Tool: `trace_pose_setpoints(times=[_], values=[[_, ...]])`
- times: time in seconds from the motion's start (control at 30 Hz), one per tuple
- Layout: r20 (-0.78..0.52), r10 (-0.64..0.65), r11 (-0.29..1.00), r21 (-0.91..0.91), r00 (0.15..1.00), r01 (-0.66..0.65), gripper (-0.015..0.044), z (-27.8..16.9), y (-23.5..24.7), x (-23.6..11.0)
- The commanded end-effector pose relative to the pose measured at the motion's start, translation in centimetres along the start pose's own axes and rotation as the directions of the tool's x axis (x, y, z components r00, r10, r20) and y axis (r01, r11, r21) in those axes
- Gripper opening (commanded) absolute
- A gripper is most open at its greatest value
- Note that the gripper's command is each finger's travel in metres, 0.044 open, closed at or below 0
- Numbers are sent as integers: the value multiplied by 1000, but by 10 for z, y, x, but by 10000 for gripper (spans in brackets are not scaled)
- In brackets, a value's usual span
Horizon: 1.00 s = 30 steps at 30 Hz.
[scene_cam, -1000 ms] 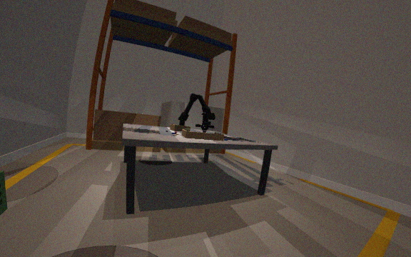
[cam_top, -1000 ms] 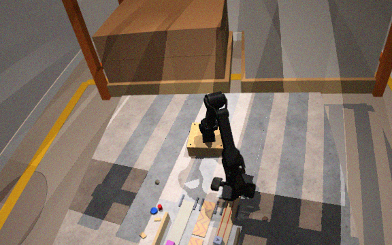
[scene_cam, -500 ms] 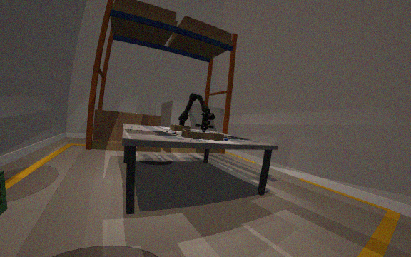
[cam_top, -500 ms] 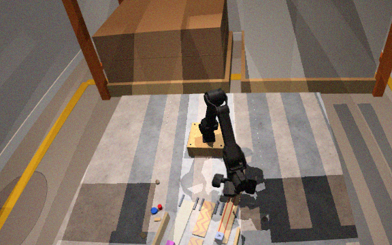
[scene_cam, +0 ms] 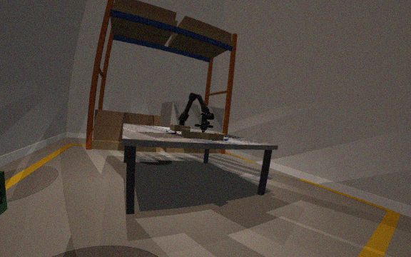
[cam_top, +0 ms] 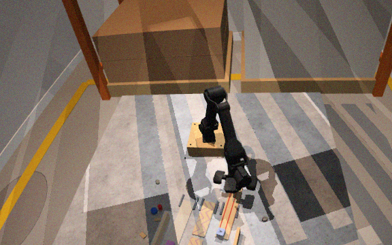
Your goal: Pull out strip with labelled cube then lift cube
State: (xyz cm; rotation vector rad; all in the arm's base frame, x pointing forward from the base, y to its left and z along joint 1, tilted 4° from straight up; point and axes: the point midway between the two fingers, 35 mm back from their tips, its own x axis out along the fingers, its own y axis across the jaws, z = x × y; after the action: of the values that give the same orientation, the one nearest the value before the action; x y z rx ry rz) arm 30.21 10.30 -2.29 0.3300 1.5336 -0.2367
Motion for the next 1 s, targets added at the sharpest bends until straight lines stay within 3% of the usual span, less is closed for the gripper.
trace_pose_setpoints(times=[0.0, 0.97], values=[[-37, -12, 1000, -4, 999, 12, 0, -17, -3, 6], [-40, -12, 1000, -4, 999, 12, 0, -52, -4, 5]])
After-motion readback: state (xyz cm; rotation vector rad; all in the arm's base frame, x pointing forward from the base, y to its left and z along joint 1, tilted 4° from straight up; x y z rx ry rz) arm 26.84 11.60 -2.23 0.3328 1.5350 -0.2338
